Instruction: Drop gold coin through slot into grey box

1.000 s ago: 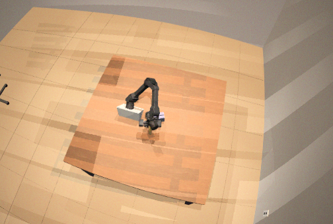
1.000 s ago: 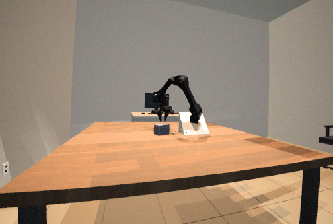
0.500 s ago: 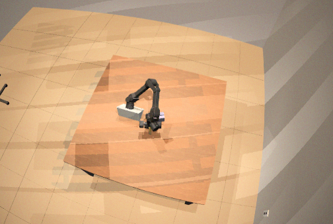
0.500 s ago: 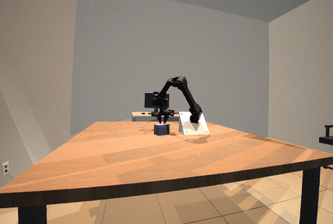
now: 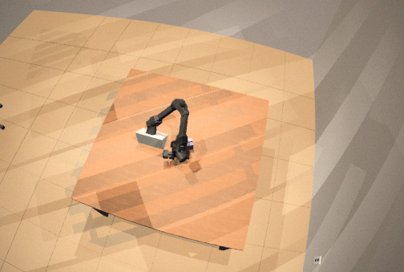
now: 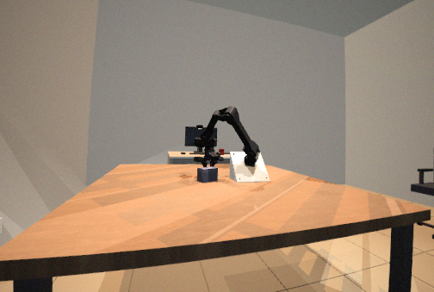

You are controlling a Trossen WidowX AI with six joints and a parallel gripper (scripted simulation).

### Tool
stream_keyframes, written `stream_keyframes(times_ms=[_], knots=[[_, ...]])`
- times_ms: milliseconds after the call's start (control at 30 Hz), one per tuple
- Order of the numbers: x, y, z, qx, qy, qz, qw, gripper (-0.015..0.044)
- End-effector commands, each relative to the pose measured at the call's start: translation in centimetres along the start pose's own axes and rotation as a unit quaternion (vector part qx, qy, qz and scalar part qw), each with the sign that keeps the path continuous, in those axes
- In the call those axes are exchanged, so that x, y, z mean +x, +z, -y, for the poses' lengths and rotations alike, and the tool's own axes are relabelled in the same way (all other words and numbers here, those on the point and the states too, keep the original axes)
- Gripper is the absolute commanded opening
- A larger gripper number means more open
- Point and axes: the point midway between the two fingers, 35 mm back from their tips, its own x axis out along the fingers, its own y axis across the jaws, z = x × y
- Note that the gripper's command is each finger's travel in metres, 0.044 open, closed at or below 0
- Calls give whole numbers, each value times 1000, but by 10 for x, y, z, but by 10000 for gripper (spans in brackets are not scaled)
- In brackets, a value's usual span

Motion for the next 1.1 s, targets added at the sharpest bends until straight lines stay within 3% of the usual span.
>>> stream_keyframes(times_ms=[0,233,433,1067], knots=[[9,4,-3,5,2,7,1000,161],[15,5,-4,5,2,8,1000,161],[15,5,-4,5,2,8,1000,3],[-2,-3,4,0,-18,-11,1000,0]])
